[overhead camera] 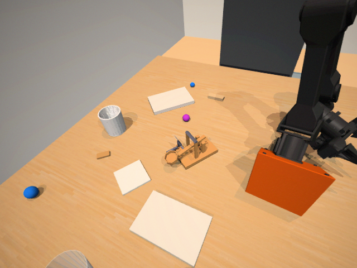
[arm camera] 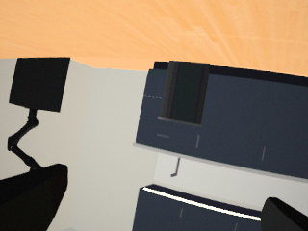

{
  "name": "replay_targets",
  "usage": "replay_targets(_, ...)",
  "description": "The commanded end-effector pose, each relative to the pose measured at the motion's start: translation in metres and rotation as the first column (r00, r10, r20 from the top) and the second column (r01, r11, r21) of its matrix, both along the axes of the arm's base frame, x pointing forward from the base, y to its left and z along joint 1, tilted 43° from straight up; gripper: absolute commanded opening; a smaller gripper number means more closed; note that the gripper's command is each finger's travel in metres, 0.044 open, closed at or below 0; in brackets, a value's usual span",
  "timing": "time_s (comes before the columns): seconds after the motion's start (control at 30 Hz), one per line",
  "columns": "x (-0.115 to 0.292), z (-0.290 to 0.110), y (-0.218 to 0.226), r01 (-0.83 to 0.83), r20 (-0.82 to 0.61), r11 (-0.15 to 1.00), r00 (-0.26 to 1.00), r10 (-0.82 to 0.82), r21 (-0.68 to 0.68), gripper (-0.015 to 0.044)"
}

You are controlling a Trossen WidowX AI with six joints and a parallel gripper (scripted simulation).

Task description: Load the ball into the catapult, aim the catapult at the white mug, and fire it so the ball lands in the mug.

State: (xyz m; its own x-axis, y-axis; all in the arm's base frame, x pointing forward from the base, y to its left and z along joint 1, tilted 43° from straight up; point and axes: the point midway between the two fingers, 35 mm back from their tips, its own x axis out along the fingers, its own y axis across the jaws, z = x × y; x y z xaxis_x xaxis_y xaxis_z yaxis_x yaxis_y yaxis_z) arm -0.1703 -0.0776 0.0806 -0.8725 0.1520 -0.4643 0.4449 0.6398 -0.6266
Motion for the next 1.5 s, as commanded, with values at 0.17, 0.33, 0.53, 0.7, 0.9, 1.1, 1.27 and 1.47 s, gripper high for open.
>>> replay_targets(0.17,0.008,-0.003,-0.014,-0.037,0.027,0.999,0.999,0.038,-0.038,0.044)
replay_targets(0.33,0.018,0.002,-0.039,-0.06,0.029,0.981,0.997,0.067,-0.185,0.044)
replay_targets(0.53,0.033,0.007,-0.064,-0.074,0.045,0.941,0.995,0.094,-0.33,0.044)
replay_targets(0.7,0.05,0.011,-0.084,-0.075,0.069,0.89,0.991,0.118,-0.451,0.044)
replay_targets(0.9,0.081,0.017,-0.112,-0.048,0.126,0.788,0.979,0.157,-0.613,0.044)
replay_targets(1.1,0.119,0.023,-0.135,0.018,0.206,0.672,0.958,0.2,-0.74,0.044)
replay_targets(1.27,0.155,0.027,-0.149,0.102,0.286,0.574,0.928,0.239,-0.812,0.044)
replay_targets(1.47,0.202,0.029,-0.156,0.229,0.392,0.473,0.876,0.281,-0.851,0.044)
